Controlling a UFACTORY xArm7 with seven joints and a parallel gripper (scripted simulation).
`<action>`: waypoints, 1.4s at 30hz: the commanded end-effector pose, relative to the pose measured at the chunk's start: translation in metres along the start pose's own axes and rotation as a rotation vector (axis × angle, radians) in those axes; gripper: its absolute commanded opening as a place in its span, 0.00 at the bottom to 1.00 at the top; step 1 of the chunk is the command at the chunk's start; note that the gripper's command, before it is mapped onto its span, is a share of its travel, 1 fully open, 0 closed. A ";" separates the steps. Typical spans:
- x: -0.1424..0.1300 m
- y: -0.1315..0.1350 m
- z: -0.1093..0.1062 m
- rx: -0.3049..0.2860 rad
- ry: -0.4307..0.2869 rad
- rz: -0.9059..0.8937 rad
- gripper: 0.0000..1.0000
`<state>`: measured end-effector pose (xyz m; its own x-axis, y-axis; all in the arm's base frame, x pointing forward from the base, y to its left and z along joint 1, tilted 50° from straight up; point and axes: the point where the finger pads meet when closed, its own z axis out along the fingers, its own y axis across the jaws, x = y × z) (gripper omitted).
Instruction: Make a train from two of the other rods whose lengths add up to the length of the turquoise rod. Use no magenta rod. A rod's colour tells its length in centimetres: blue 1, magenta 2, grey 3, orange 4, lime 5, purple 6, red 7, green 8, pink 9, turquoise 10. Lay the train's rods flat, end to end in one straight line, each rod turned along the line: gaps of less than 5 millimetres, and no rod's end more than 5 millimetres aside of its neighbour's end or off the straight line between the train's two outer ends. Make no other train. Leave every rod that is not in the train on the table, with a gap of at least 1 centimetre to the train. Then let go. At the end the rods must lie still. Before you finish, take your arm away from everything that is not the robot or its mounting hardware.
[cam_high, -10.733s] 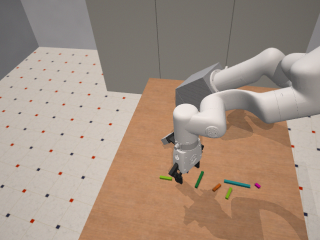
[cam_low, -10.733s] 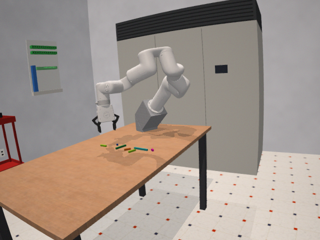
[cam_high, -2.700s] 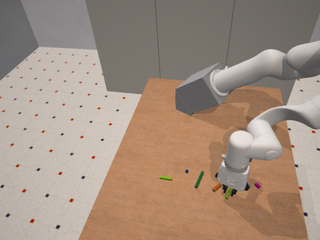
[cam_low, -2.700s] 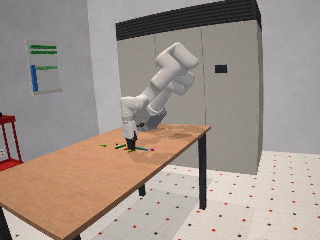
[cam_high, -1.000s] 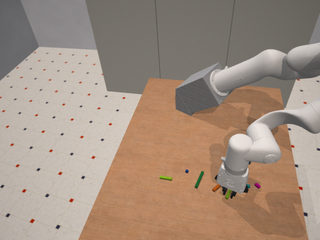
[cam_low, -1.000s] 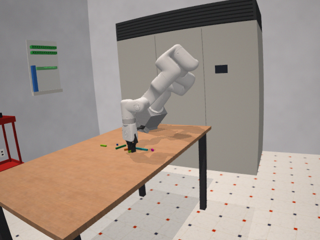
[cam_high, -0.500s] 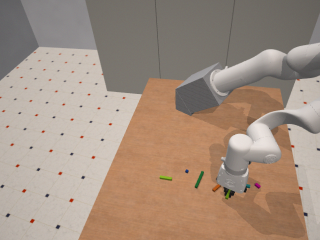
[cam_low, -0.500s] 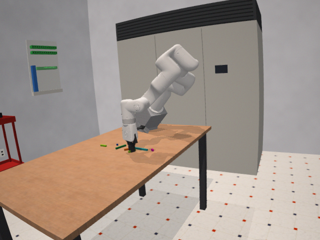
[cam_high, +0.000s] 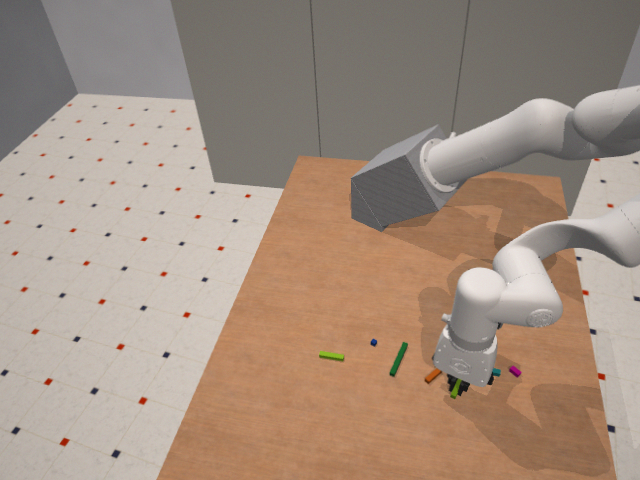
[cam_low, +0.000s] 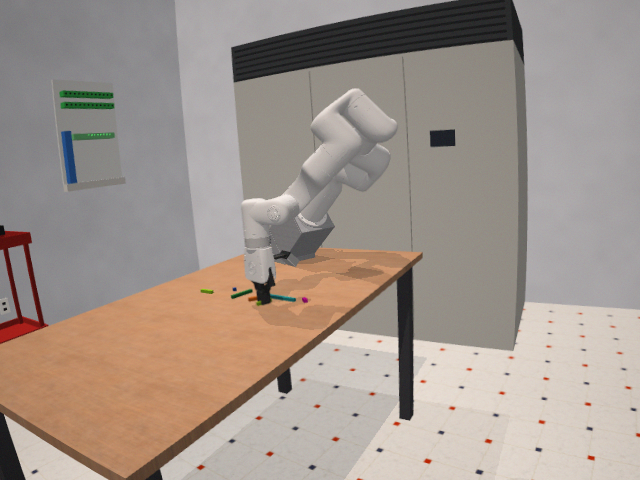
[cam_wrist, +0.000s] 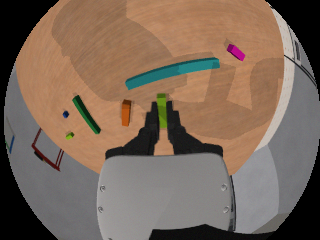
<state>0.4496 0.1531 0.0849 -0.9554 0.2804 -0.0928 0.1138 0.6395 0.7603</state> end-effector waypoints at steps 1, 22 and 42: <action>-0.001 0.000 -0.001 0.000 -0.004 0.001 0.04; -0.001 0.000 -0.010 0.000 -0.004 0.001 0.04; -0.001 0.000 -0.092 0.000 -0.004 0.001 0.04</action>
<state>0.4286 0.0952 0.1355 -0.9544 0.2831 -0.0950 0.1135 0.6384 0.7613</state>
